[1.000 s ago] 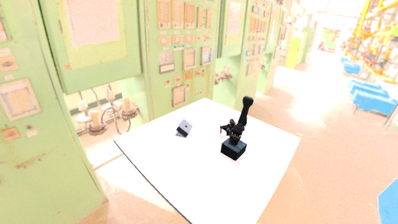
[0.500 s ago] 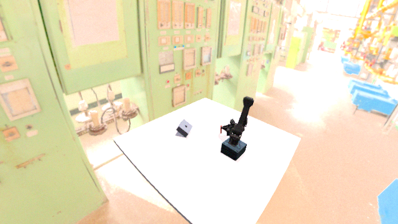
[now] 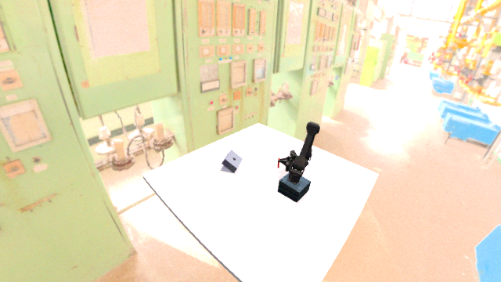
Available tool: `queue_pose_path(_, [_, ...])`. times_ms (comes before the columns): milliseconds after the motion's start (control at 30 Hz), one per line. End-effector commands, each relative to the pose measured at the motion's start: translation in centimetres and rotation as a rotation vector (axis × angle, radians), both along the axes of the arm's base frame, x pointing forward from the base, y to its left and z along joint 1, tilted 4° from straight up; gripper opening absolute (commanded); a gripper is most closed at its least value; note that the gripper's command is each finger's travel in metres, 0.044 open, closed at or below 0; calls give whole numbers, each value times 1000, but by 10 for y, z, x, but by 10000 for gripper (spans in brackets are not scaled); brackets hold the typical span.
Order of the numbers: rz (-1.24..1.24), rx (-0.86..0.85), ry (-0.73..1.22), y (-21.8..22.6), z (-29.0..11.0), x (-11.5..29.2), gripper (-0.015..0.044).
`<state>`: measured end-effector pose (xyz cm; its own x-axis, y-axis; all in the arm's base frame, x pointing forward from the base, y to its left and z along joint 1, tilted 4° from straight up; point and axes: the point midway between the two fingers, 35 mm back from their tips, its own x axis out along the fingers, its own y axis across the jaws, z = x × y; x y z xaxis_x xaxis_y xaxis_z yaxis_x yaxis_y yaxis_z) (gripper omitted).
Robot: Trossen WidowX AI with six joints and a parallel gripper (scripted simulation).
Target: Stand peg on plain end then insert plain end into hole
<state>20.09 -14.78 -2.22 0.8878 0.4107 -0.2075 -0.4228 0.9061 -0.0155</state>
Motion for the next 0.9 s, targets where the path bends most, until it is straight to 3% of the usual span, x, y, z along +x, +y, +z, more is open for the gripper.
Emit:
queue_pose_path(0, [0,0,1,0,-1,-1,49])
queue_pose_path(567, [-7,6,-10,-1,-1,-3,49])
queue_pose_path(667, [-9,8,-12,-1,0,-3,128])
queue_pose_path(867, [-9,8,-12,-1,0,-3,130])
